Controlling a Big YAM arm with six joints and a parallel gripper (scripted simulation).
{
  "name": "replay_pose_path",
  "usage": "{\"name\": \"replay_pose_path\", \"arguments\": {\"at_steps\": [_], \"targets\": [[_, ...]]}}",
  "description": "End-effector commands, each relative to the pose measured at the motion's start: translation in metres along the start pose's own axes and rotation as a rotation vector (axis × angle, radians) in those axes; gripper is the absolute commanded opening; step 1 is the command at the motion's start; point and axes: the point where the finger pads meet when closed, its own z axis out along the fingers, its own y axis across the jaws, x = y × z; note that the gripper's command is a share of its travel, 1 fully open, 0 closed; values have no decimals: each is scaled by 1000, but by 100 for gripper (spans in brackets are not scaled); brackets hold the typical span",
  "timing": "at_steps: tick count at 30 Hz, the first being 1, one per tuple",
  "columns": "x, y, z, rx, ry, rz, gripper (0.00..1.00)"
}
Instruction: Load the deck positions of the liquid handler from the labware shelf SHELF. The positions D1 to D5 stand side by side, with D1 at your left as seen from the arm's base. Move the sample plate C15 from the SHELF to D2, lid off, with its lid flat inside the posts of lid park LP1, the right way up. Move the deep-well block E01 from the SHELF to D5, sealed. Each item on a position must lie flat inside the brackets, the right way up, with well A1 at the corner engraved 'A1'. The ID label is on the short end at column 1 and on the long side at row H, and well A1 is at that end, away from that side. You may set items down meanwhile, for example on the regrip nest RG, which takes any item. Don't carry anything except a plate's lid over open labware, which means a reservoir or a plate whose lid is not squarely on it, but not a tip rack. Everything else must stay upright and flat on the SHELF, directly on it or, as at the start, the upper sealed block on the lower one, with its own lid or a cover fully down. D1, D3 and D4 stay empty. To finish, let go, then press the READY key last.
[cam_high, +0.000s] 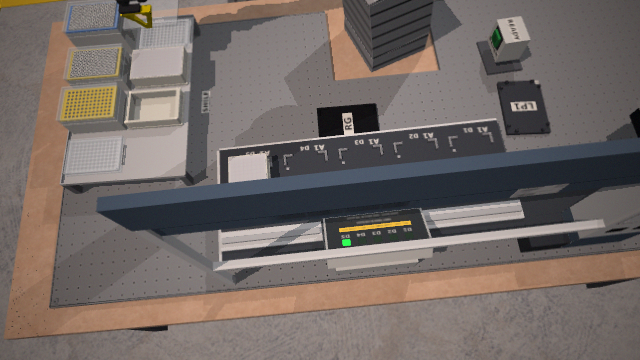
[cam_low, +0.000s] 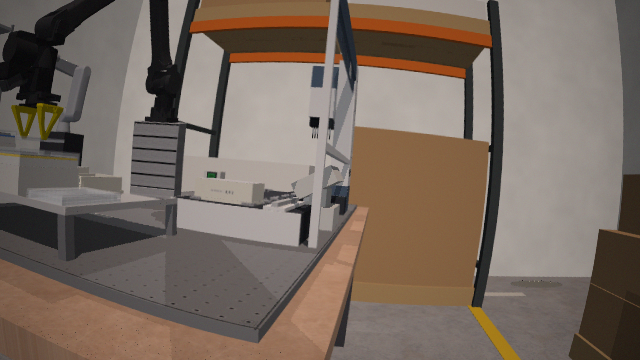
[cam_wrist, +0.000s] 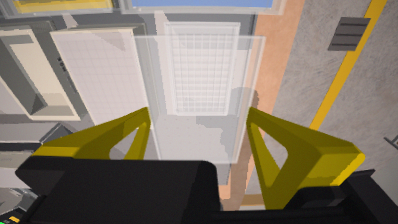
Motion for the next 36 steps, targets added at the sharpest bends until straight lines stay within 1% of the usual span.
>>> {"name": "replay_pose_path", "arguments": {"at_steps": [1,7,9,14,21,24,26,30,36], "targets": [[-33,-8,-44,4,-91,2,0],[-33,-8,-52,4,-95,3,0],[-23,-8,-48,3,-72,3,0],[-32,-8,-64,3,-93,2,0],[-32,-8,-76,3,-94,2,0],[-32,-8,-78,4,-97,3,0],[-22,-8,-74,3,-74,3,0],[-31,-8,-88,3,-95,1,0],[-31,-8,-99,3,-96,2,0]]}}
